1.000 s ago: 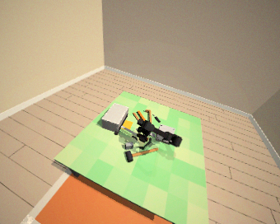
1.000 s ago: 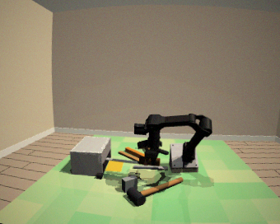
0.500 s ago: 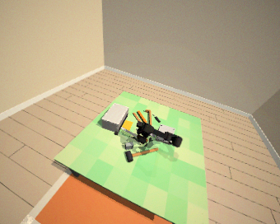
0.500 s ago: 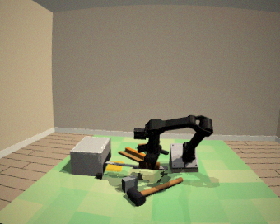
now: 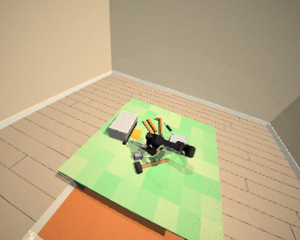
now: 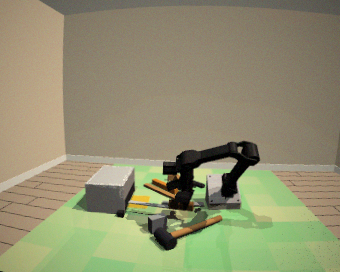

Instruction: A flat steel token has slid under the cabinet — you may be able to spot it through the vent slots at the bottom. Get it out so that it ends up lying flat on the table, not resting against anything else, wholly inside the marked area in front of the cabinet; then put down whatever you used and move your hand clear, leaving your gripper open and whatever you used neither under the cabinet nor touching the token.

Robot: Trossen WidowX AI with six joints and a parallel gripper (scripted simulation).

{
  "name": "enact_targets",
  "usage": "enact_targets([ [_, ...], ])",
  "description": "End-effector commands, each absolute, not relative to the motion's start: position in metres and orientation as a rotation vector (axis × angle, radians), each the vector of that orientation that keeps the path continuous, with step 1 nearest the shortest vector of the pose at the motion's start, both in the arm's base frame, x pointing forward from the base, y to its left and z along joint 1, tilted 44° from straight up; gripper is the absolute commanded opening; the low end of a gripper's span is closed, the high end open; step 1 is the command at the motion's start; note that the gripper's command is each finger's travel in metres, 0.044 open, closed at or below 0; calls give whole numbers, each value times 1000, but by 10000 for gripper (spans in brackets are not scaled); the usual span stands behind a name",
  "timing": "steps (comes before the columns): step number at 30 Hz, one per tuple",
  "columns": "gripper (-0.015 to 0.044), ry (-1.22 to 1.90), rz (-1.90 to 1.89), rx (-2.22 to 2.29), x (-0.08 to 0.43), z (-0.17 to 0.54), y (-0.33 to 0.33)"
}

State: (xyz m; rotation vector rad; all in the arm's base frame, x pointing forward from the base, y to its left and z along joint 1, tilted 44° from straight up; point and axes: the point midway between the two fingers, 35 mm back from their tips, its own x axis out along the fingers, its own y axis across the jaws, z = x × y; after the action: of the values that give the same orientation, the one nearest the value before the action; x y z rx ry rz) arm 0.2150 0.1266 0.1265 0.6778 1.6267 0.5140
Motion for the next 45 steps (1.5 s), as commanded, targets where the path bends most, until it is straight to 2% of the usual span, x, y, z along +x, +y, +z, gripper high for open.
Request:
enact_targets([
  [1,0,1619,509,689,216,123,129],
  [34,0,1619,512,691,212,89,163],
  [41,184,1631,526,679,209,89,165],
  [42,200,1631,526,679,209,89,165],
  [45,200,1631,525,680,209,90,165],
])
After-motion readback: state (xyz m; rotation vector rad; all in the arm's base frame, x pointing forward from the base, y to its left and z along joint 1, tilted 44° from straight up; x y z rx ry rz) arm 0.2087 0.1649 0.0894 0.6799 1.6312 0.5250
